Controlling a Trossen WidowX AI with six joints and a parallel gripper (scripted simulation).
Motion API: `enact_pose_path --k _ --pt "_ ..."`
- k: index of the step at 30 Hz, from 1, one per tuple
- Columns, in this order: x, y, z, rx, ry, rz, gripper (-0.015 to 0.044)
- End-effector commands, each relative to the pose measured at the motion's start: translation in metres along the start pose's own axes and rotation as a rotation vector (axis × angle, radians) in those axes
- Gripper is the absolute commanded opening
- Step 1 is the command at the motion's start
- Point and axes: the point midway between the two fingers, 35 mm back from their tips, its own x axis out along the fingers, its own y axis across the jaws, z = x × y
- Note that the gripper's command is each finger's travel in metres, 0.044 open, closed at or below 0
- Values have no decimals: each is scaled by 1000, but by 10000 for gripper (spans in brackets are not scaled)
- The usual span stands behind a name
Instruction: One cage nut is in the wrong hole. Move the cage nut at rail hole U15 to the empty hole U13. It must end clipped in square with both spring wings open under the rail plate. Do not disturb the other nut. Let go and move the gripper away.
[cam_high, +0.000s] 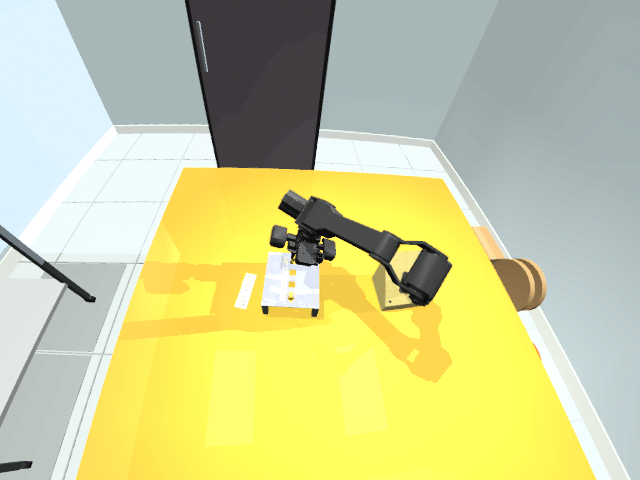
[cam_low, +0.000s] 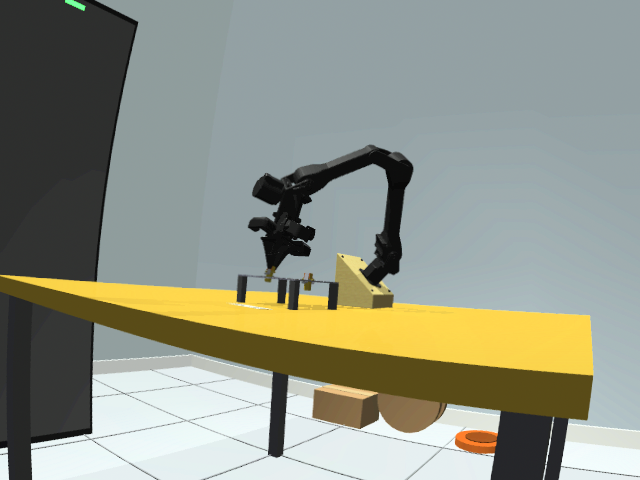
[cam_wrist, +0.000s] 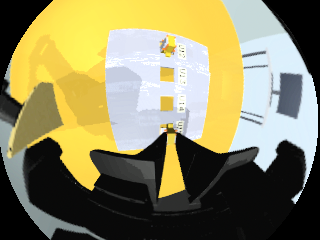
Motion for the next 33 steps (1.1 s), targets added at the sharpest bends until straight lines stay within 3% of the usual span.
enact_pose_path --k 1,33 --pt "0 0 0 -4 2 1 31" --pt "1 -1 0 -4 1 39 31"
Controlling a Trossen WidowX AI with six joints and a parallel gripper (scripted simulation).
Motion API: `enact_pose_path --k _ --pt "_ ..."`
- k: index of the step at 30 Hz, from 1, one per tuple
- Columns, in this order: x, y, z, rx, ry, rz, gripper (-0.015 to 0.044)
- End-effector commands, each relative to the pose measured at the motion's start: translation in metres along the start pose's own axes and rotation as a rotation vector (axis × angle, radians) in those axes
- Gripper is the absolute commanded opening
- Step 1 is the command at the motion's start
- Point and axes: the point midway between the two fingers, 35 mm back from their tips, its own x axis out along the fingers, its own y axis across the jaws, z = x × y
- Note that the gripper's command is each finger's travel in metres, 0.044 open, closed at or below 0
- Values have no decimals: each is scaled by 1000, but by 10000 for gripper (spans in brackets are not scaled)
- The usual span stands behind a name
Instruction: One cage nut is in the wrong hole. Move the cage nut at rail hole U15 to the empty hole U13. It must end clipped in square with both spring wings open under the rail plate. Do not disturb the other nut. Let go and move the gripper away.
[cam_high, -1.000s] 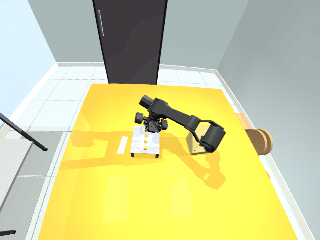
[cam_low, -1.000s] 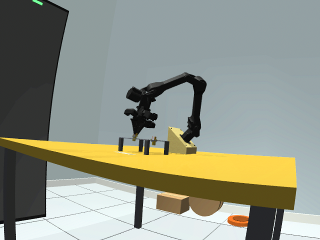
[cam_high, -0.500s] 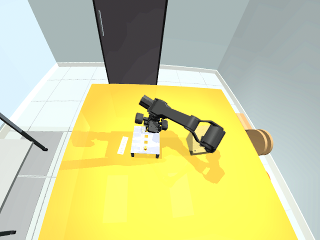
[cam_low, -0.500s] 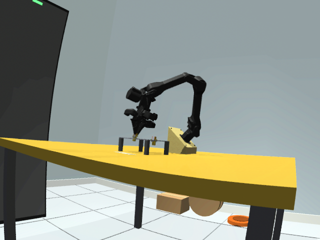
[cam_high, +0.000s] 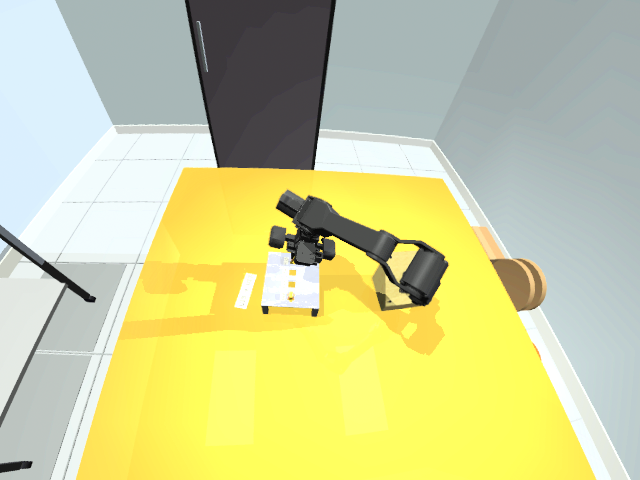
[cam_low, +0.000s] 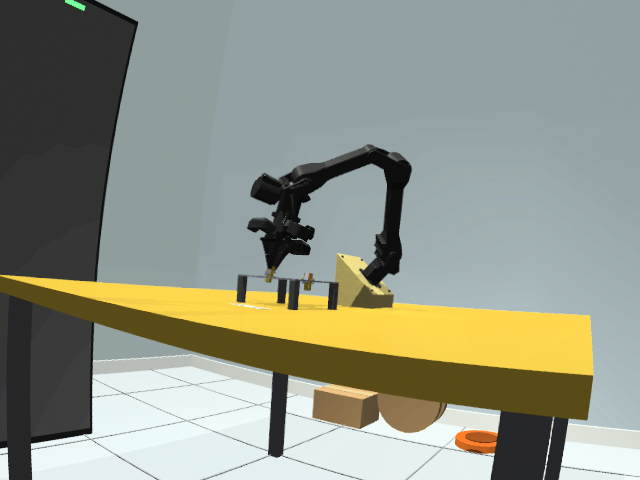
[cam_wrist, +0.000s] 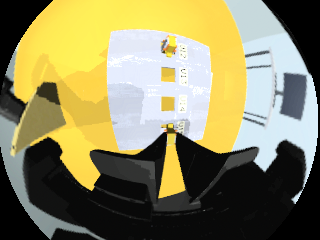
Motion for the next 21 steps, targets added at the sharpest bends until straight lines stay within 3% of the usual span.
enact_pose_path --k 1,21 --pt "0 0 -1 -4 2 8 31" --pt "-2 -2 -1 -4 2 20 31"
